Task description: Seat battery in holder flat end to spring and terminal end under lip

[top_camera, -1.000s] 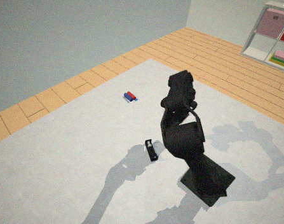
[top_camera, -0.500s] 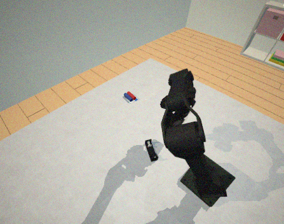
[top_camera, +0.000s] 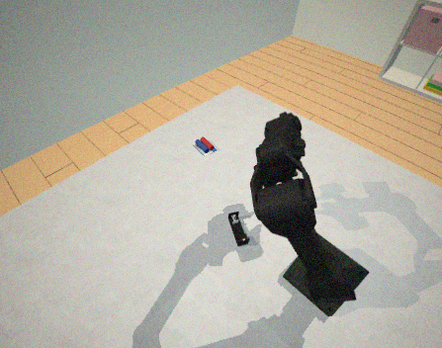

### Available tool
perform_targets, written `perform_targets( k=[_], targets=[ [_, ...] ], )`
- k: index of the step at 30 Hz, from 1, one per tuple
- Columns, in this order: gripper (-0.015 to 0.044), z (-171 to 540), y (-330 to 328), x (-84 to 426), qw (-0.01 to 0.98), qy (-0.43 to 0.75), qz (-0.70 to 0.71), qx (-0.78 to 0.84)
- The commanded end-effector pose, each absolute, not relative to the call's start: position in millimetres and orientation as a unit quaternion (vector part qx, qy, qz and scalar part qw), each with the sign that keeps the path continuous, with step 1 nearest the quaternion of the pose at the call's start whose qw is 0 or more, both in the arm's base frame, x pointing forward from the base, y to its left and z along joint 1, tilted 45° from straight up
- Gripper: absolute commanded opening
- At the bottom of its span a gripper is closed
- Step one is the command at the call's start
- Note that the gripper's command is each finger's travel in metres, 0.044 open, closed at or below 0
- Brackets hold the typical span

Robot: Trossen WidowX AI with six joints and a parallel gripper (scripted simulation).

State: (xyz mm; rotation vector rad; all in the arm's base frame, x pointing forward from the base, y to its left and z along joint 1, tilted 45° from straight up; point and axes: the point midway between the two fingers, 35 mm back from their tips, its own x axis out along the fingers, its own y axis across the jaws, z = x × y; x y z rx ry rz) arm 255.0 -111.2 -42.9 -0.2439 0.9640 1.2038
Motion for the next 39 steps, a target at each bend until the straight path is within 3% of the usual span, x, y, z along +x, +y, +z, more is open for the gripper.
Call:
perform_targets(
  k=[1, 39],
  targets=[
    [0.0229, -68, -92, 250, 0.652, 0.261, 0.649, -0.293],
    [0.0229, -95, -67, 251, 0.652, 0.261, 0.649, -0.292]
  ],
)
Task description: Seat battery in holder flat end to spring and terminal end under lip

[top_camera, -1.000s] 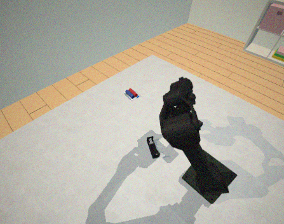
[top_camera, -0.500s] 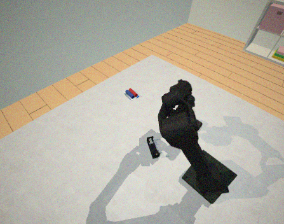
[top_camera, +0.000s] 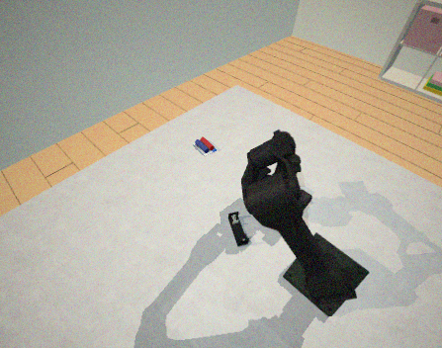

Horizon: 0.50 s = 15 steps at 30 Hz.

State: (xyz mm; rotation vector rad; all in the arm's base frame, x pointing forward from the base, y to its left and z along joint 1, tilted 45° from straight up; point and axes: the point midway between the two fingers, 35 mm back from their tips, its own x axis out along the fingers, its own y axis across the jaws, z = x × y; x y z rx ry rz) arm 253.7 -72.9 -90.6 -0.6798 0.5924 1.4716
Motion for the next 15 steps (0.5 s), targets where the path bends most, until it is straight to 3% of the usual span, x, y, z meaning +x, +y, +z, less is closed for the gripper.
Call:
perform_targets(
  k=[1, 10, 15],
  targets=[
    [0.0229, -96.4, -65.4, 251.4, 0.652, 0.261, 0.649, -0.292],
    [0.0229, -104.2, -57.0, 251.3, 0.652, 0.26, 0.649, -0.292],
    [0.0098, -104.2, -57.0, 251.3, 0.652, 0.26, 0.649, -0.292]
  ],
)
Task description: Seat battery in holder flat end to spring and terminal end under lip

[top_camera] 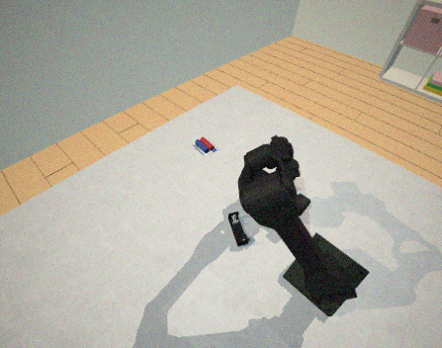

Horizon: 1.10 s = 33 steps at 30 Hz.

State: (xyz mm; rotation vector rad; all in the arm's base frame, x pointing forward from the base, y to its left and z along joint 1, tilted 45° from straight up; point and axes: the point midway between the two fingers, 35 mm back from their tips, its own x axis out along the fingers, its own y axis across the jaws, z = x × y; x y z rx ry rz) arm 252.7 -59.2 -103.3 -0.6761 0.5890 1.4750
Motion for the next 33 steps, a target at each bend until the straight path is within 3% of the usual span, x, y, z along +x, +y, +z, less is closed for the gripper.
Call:
perform_targets(
  k=[1, 5, 21, 33],
  targets=[
    [0.0091, -104, -57, 251, 0.652, 0.26, 0.649, -0.292],
    [0.0067, -104, -57, 251, 0.652, 0.26, 0.649, -0.292],
    [0.0067, -68, -92, 250, 0.653, 0.263, 0.648, -0.291],
    [0.0067, -39, -75, 262, 0.703, 0.412, 0.566, -0.128]
  ],
)
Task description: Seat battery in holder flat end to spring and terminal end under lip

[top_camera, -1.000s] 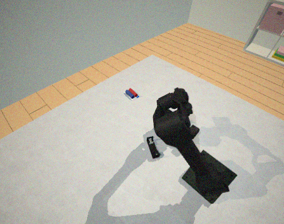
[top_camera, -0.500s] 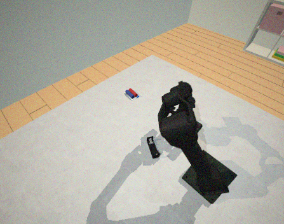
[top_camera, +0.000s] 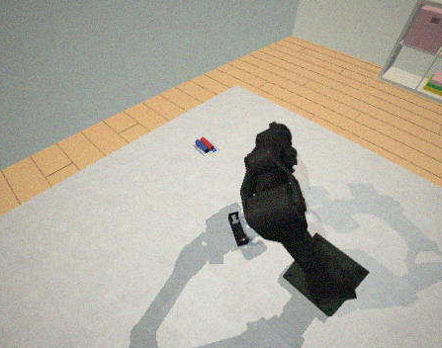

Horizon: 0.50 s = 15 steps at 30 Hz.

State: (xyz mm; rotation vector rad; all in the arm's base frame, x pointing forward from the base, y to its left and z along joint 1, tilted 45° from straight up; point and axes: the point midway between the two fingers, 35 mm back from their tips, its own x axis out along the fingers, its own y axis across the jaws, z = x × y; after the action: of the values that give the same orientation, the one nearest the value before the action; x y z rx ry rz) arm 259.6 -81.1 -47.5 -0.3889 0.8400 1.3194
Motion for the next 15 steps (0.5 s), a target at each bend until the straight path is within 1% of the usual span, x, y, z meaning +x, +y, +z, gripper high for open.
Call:
perform_targets(
  k=[1, 15],
  targets=[
    [0.0067, -36, -74, 263, 0.705, 0.424, 0.557, -0.113],
    [0.0067, -2, -50, 271, 0.707, 0.573, 0.404, 0.097]
  ],
)
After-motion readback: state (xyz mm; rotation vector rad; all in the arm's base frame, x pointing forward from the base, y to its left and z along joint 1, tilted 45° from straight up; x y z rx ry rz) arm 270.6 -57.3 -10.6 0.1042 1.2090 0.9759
